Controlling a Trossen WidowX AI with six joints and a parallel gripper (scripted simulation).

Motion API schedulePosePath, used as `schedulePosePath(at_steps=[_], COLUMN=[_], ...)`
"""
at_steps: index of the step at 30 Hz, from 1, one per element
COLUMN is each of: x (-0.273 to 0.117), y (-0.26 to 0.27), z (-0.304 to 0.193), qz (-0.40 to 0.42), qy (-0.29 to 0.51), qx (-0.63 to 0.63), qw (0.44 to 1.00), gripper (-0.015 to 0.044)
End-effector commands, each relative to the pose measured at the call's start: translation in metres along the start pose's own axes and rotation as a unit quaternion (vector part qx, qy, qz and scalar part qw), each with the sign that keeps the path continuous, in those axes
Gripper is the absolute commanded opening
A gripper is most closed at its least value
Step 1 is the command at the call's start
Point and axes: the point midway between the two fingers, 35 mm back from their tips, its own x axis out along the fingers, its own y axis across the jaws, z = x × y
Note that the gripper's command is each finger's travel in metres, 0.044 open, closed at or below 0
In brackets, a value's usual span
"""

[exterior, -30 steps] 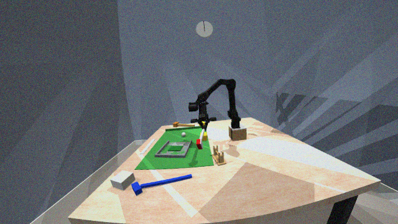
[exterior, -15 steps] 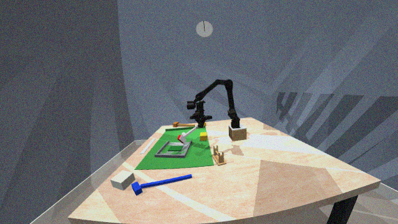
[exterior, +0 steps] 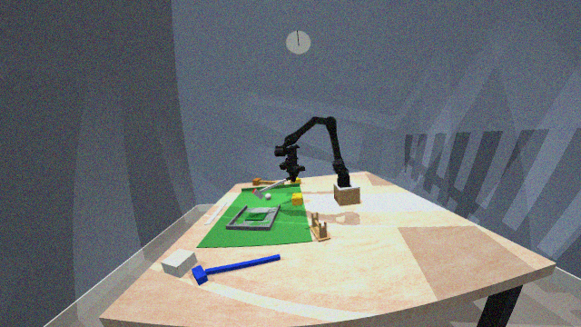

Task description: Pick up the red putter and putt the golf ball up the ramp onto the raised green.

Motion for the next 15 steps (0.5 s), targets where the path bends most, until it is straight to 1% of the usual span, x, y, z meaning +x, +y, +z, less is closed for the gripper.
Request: schedulePosePath(at_steps=[1, 15], x=[-0.005, -0.017], y=[-0.021, -0.070], z=[-0.016, -0.075], qz=[-0.008, -0.030], qy=[0.002, 0.023], qx=[0.067, 0.257], qw=[0.998, 0.966], gripper=[0.0000, 0.0000])
